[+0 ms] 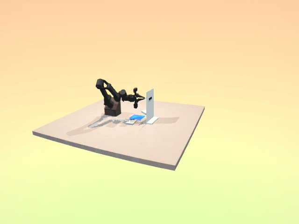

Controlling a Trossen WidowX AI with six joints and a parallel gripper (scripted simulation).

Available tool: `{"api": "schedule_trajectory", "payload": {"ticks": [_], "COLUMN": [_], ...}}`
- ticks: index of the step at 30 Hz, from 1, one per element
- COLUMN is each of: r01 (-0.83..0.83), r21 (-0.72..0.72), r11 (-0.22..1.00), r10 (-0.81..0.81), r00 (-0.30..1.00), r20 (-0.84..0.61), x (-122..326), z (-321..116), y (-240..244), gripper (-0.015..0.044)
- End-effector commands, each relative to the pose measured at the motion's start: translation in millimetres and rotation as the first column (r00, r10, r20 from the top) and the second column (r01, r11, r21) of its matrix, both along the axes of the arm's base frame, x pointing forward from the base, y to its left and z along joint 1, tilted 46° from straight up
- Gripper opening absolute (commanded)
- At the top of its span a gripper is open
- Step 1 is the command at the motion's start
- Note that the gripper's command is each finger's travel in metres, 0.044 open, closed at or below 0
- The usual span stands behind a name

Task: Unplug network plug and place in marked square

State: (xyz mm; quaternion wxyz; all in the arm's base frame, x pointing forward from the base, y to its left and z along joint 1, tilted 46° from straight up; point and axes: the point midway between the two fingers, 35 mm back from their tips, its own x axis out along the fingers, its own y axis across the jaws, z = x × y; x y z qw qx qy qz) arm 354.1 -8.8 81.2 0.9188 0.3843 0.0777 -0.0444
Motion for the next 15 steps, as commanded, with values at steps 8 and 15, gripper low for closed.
{"api": "schedule_trajectory", "payload": {"ticks": [8, 15], "r01": [0.005, 0.005], "r21": [0.003, 0.003], "r11": [1.0, 1.0], "r10": [-0.005, -0.005], "r00": [1.0, 1.0], "r20": [0.004, 0.004], "x": [-6.4, -10.4], "z": [0.2, -0.6], "y": [1.7, 3.3], "gripper": [0.0, 0.0]}}
